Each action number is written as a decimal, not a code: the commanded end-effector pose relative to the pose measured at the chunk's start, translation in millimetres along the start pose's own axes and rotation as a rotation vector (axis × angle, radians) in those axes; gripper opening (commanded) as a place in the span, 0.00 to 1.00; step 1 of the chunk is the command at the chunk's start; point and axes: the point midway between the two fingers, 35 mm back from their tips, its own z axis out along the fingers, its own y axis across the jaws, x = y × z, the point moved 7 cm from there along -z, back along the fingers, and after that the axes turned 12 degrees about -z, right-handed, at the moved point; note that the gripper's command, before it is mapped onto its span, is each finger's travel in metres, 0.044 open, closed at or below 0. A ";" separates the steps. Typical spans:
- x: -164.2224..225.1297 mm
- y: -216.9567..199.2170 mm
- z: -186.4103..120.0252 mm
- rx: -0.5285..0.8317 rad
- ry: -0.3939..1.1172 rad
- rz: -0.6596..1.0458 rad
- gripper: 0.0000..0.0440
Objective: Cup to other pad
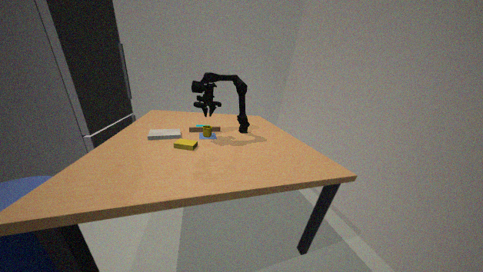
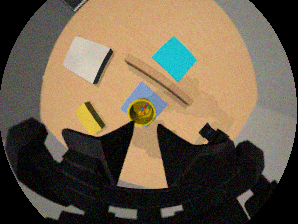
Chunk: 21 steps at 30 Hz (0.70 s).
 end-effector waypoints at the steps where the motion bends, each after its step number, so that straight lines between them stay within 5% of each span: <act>1: 0.8 -0.6 16.7 0.064 0.016 0.021 0.38; 21: 5.6 -1.7 77.6 0.187 0.034 0.047 0.44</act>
